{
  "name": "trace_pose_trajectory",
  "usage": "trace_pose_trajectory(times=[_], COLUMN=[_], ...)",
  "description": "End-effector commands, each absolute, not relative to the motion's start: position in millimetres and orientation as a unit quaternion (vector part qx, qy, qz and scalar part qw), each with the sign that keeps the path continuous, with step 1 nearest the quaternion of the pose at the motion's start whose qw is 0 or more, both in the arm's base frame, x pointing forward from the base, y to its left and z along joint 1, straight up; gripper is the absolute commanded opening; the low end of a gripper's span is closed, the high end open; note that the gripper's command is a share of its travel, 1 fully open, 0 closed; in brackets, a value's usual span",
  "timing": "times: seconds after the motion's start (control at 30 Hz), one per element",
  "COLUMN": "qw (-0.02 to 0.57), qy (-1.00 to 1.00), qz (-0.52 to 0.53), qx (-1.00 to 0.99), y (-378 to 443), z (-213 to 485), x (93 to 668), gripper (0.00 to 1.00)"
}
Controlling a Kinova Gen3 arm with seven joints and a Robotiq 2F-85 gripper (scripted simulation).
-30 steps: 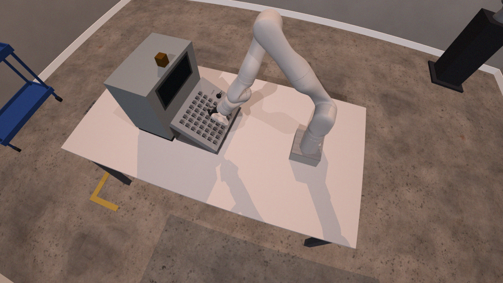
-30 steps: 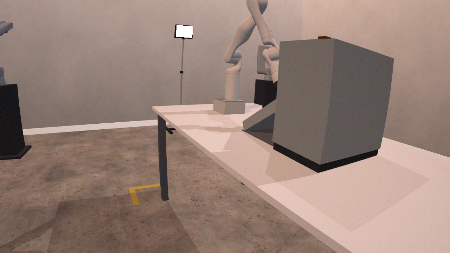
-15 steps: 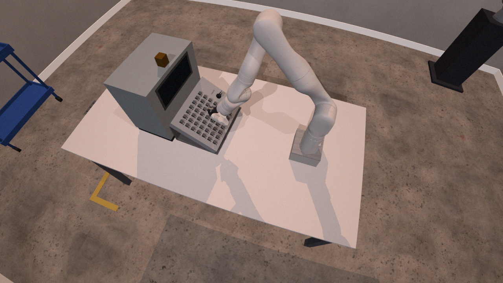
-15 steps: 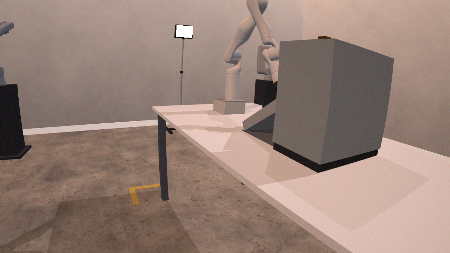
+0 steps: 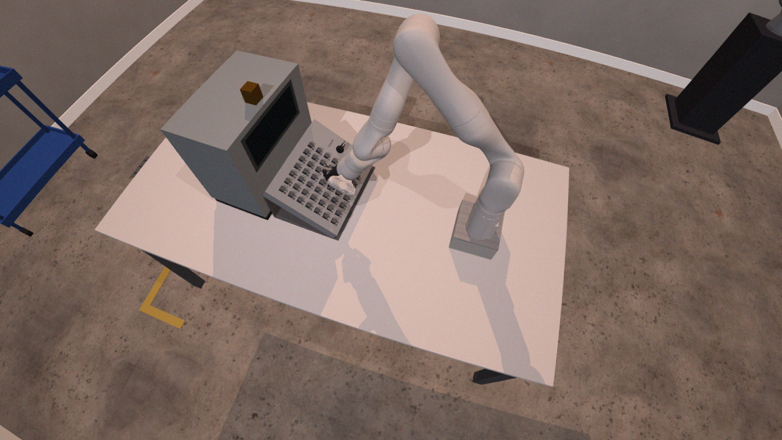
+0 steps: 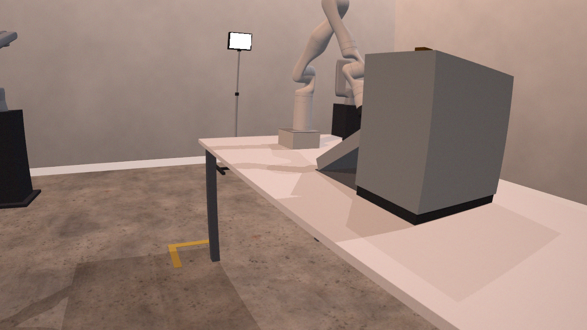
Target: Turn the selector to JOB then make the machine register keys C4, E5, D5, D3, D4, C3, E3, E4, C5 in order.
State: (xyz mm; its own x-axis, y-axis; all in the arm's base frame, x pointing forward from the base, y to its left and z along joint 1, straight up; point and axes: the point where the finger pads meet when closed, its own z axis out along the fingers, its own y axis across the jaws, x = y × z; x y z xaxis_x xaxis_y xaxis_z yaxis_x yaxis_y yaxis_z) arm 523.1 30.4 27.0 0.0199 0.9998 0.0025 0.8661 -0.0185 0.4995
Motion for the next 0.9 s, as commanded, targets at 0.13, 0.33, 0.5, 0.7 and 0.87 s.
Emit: trace_pose_trajectory(times=[0.13, 0.33, 0.5, 0.7, 0.87], qw=[0.184, 0.184, 0.184, 0.184, 0.184], qy=[0.676, 0.676, 0.676, 0.676, 0.676], qz=[0.182, 0.182, 0.182, 0.182, 0.182], qx=[0.69, 0.69, 0.69, 0.69, 0.69], y=[30.5, 30.6, 30.6, 30.7, 30.7], z=[29.9, 36.9, 44.2, 49.5, 53.8], x=[522.5, 518.5, 514.2, 511.2, 508.6], gripper=[0.1, 0.1, 0.1, 0.1, 0.1])
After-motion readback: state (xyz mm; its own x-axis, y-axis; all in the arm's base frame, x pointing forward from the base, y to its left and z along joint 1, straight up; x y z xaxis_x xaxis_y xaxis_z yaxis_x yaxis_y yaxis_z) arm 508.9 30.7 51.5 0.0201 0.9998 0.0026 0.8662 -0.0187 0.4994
